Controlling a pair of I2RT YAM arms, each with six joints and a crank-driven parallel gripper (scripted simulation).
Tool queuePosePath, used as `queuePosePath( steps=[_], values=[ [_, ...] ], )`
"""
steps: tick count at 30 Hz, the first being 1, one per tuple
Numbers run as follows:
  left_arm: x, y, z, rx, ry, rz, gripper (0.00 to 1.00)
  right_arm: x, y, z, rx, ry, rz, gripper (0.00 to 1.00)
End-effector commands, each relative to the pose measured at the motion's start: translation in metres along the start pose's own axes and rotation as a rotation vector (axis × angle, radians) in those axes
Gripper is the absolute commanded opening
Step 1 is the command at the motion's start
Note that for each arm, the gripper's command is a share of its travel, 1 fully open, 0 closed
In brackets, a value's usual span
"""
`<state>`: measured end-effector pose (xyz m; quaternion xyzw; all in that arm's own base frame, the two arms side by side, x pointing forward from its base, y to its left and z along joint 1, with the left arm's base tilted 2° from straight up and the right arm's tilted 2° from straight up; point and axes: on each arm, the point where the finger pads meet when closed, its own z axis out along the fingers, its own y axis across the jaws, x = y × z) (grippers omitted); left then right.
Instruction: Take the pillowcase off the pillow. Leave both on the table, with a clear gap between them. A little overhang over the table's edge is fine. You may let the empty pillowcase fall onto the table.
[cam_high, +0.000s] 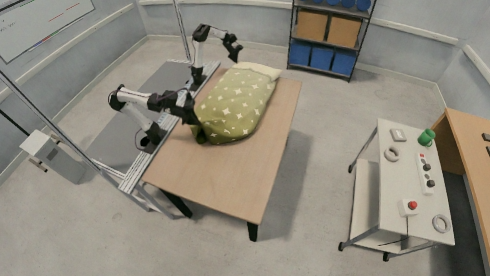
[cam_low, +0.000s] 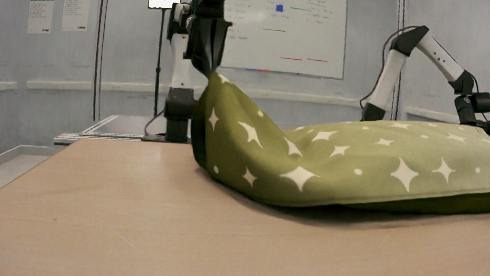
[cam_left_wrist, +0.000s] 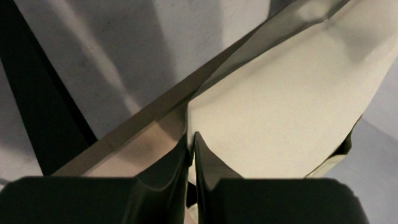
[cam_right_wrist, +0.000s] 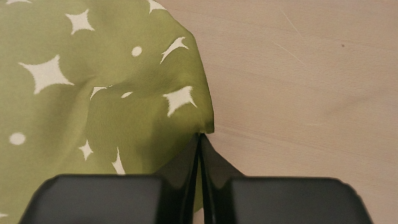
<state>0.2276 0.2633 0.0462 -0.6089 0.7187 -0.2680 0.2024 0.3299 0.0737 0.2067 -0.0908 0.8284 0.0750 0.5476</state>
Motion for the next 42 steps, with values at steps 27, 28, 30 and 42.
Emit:
queuePosePath(
  steps=[27, 28, 30, 42],
  values=[
    [-0.002, 0.005, 0.007, -0.002, 0.000, 0.001, 0.01, -0.006, -0.001, -0.002, 0.010, -0.018, 0.005, 0.01],
    [-0.002, 0.005, 0.007, -0.002, 0.000, 0.001, 0.01, -0.006, -0.001, -0.002, 0.010, -0.018, 0.005, 0.01],
    [-0.002, 0.005, 0.007, -0.002, 0.000, 0.001, 0.01, -0.006, -0.001, -0.002, 0.010, -0.018, 0.005, 0.01],
    [-0.009, -0.018, -0.018, 0.010, -0.046, 0.037, 0.01, -0.006, -0.001, -0.002, 0.010, -0.018, 0.005, 0.01]
  ],
)
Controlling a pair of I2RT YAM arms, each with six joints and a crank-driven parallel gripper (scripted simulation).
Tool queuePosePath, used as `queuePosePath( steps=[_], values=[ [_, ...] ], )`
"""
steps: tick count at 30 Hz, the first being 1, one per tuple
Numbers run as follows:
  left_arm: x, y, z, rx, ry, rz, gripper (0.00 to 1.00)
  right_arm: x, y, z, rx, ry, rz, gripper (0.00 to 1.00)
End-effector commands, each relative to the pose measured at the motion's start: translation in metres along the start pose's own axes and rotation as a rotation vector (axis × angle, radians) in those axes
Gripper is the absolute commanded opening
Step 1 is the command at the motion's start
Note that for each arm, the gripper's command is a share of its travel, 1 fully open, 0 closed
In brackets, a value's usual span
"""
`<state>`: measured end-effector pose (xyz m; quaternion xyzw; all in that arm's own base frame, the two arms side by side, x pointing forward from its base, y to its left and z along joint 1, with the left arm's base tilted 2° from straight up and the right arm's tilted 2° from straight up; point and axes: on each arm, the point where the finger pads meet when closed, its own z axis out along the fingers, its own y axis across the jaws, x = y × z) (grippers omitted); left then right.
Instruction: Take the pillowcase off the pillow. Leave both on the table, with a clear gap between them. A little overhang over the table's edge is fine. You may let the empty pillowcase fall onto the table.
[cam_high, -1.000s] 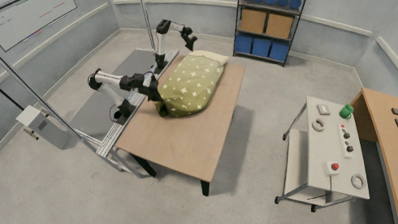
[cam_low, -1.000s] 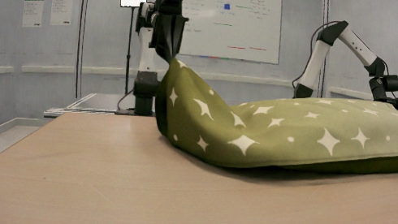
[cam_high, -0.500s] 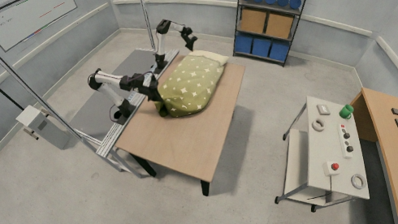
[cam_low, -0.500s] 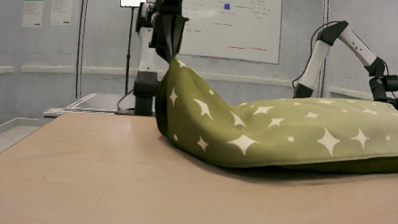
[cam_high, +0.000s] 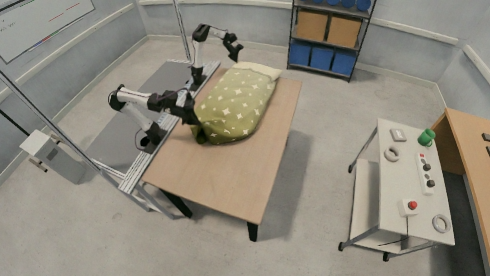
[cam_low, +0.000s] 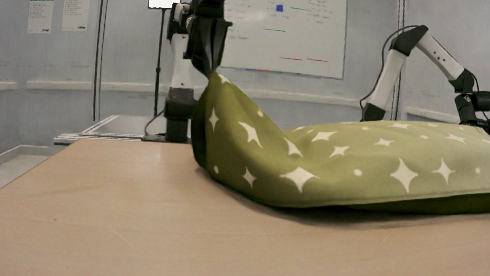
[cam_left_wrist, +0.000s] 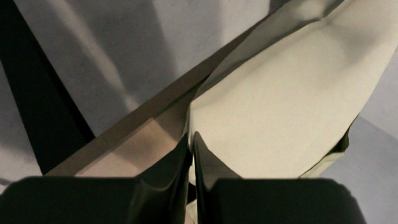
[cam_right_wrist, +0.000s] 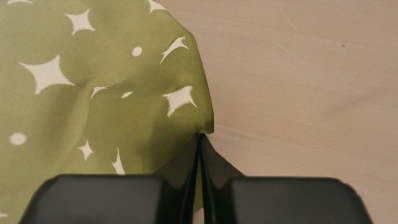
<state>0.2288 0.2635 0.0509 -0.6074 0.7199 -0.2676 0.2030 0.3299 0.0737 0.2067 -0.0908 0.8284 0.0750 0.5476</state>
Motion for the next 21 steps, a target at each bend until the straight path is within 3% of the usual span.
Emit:
queuePosePath(
  steps=[1, 21],
  values=[
    [-0.009, -0.014, -0.016, 0.009, -0.044, 0.032, 0.01, -0.006, -0.001, -0.002, 0.010, -0.018, 0.005, 0.01],
    [-0.010, -0.023, -0.031, 0.011, -0.052, 0.022, 0.01, -0.006, -0.001, -0.002, 0.010, -0.018, 0.005, 0.01]
  ],
)
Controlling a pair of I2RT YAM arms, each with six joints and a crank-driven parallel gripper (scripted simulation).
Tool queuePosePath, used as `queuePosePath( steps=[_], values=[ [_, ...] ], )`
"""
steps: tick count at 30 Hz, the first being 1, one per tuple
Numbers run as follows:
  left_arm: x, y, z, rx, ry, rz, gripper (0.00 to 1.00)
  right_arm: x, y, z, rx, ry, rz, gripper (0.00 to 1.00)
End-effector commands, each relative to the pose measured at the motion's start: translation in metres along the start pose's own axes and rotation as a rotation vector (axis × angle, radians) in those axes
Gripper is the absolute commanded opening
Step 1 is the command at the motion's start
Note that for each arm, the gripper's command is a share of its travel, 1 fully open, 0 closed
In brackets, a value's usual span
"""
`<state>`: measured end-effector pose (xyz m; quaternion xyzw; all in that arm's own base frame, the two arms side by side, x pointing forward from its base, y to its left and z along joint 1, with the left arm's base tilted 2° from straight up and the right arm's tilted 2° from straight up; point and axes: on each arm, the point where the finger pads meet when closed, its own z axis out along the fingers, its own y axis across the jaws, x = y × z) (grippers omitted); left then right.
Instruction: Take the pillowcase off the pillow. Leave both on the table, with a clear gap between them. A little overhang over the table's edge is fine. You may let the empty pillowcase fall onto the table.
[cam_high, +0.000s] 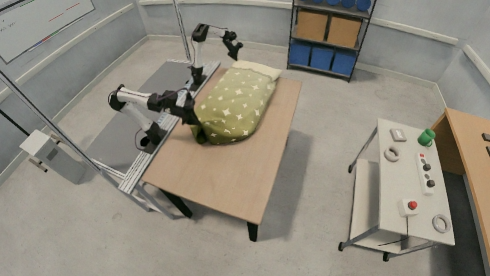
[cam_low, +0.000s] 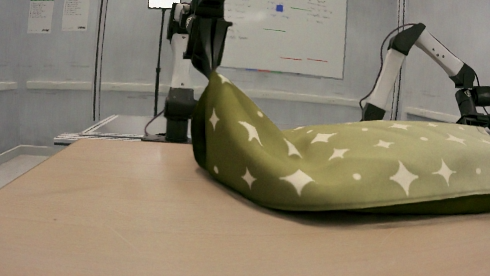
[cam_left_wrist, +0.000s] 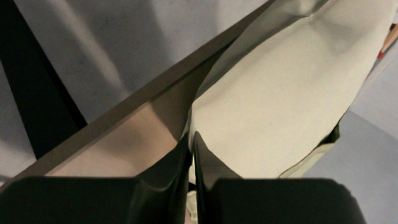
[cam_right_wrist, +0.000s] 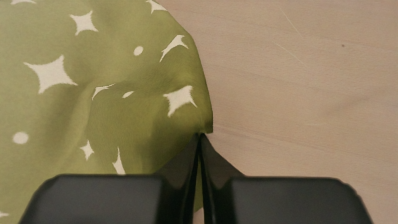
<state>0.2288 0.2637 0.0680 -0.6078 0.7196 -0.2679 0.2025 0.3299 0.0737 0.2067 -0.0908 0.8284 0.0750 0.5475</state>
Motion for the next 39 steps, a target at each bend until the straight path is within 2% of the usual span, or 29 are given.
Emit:
queuePosePath(
  steps=[1, 26, 33, 34, 39],
  values=[
    [-0.011, -0.013, -0.019, 0.012, -0.053, 0.023, 0.01, -0.006, -0.001, -0.002, 0.010, -0.018, 0.005, 0.01],
    [-0.012, -0.026, -0.035, 0.016, -0.063, 0.027, 0.01, -0.006, -0.001, -0.002, 0.010, -0.019, 0.005, 0.01],
    [-0.018, -0.023, -0.030, 0.018, -0.068, 0.030, 0.01, -0.006, -0.001, -0.002, 0.010, -0.020, 0.005, 0.01],
    [-0.014, -0.016, -0.024, 0.010, -0.022, 0.008, 0.01, -0.006, -0.001, -0.002, 0.010, -0.020, 0.005, 0.01],
    [-0.028, -0.016, -0.025, 0.013, -0.029, 0.017, 0.01, -0.006, -0.001, -0.002, 0.010, -0.020, 0.005, 0.01]
  ],
)
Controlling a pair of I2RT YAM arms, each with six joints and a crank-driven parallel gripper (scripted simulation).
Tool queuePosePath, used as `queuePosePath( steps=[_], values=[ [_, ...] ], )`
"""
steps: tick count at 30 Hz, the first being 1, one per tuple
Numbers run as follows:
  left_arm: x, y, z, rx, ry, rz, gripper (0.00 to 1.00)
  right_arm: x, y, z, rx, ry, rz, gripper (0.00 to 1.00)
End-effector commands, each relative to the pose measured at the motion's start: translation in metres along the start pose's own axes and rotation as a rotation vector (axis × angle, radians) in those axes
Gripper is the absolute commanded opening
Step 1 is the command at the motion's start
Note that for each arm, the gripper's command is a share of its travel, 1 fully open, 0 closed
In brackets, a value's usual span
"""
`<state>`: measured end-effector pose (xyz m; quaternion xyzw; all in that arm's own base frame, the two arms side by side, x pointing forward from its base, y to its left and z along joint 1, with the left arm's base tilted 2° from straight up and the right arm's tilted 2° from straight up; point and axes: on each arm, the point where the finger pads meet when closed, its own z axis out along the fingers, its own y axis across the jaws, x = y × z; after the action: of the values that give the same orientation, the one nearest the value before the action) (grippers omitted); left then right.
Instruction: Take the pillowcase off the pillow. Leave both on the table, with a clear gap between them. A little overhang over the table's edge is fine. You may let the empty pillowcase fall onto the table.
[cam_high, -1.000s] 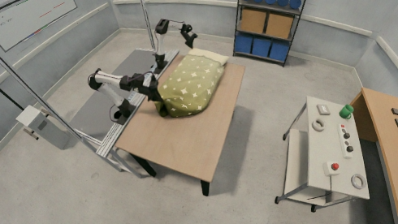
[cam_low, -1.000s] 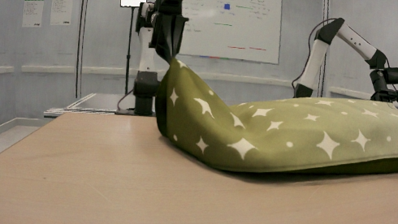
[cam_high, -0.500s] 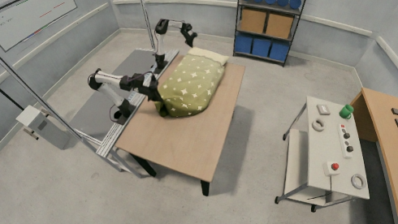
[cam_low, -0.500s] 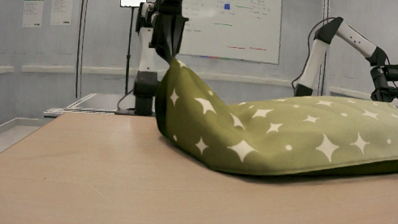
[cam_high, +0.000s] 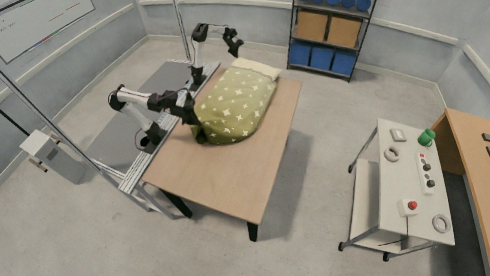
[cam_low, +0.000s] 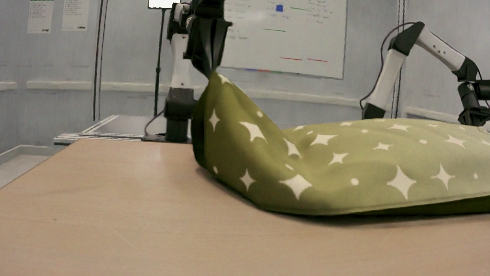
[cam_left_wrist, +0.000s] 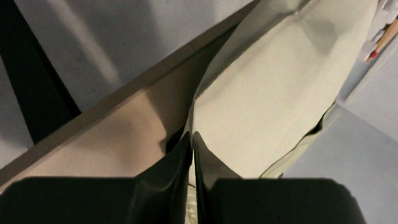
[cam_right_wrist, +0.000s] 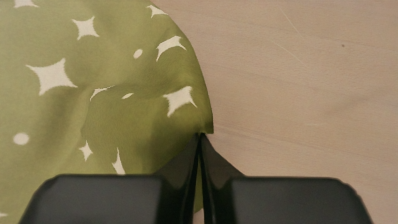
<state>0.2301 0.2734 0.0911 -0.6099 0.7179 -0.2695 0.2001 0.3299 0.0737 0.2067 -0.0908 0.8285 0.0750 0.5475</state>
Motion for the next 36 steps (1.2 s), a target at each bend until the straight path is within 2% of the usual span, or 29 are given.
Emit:
queuePosePath(
  steps=[1, 24, 28, 29, 36],
  values=[
    [-0.022, -0.001, -0.007, 0.015, -0.033, 0.025, 0.01, -0.006, -0.001, -0.002, 0.010, -0.020, 0.005, 0.01],
    [-0.062, 0.004, -0.010, 0.009, -0.035, 0.024, 0.01, -0.007, -0.002, -0.002, 0.009, -0.021, 0.002, 0.01],
    [-0.070, 0.008, -0.004, 0.016, -0.056, 0.039, 0.01, -0.006, -0.001, -0.002, 0.010, -0.020, 0.005, 0.01],
    [-0.057, 0.018, 0.006, 0.009, -0.017, 0.006, 0.01, -0.006, -0.001, -0.002, 0.010, -0.020, 0.005, 0.01],
    [-0.056, 0.021, 0.017, 0.010, -0.013, 0.007, 0.01, -0.006, -0.001, -0.002, 0.010, -0.020, 0.005, 0.01]
  ],
)
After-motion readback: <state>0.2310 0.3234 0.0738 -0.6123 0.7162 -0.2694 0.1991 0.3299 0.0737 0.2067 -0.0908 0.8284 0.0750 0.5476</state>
